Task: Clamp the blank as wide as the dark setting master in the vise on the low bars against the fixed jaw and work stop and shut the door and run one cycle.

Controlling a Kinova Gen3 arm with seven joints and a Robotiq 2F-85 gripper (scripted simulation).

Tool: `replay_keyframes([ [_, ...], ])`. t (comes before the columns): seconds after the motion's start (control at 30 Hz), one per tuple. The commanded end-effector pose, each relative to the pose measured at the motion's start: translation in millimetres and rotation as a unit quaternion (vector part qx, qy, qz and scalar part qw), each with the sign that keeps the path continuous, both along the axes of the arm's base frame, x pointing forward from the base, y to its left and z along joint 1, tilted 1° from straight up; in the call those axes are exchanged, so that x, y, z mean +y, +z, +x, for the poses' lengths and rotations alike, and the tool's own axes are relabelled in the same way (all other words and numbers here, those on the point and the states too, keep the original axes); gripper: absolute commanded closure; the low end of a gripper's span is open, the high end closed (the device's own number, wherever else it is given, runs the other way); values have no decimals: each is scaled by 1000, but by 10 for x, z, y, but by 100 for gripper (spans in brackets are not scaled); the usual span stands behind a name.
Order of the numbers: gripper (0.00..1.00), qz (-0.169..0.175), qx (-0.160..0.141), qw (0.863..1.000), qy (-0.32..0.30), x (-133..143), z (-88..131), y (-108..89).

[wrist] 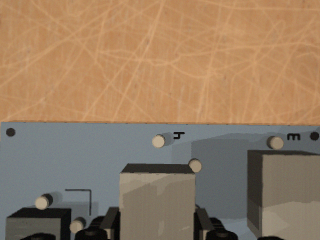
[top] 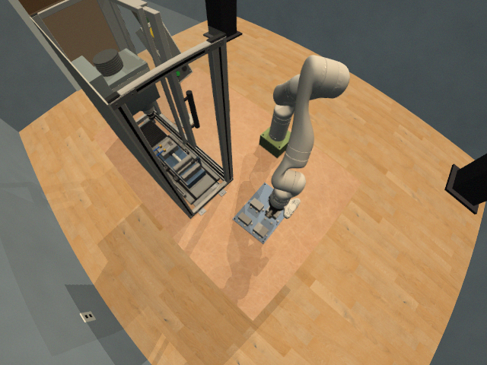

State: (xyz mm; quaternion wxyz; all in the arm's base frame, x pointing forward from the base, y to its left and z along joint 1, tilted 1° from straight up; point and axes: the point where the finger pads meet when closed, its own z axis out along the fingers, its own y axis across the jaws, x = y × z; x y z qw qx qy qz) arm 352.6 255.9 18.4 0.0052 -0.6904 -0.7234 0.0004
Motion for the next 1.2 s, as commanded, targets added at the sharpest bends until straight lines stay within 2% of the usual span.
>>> replay_keyframes([
  [0.0,90,3,-5,1000,1,43,30,63],
  [0.2,90,2,-3,1000,1,16,10,90],
  [0.33,90,3,-5,1000,1,18,12,330],
  [0.73,90,3,-5,1000,1,18,12,330],
  [0.9,90,3,-5,1000,1,1,-1,595],
  [1.17,90,3,-5,1000,1,1,-1,595],
])
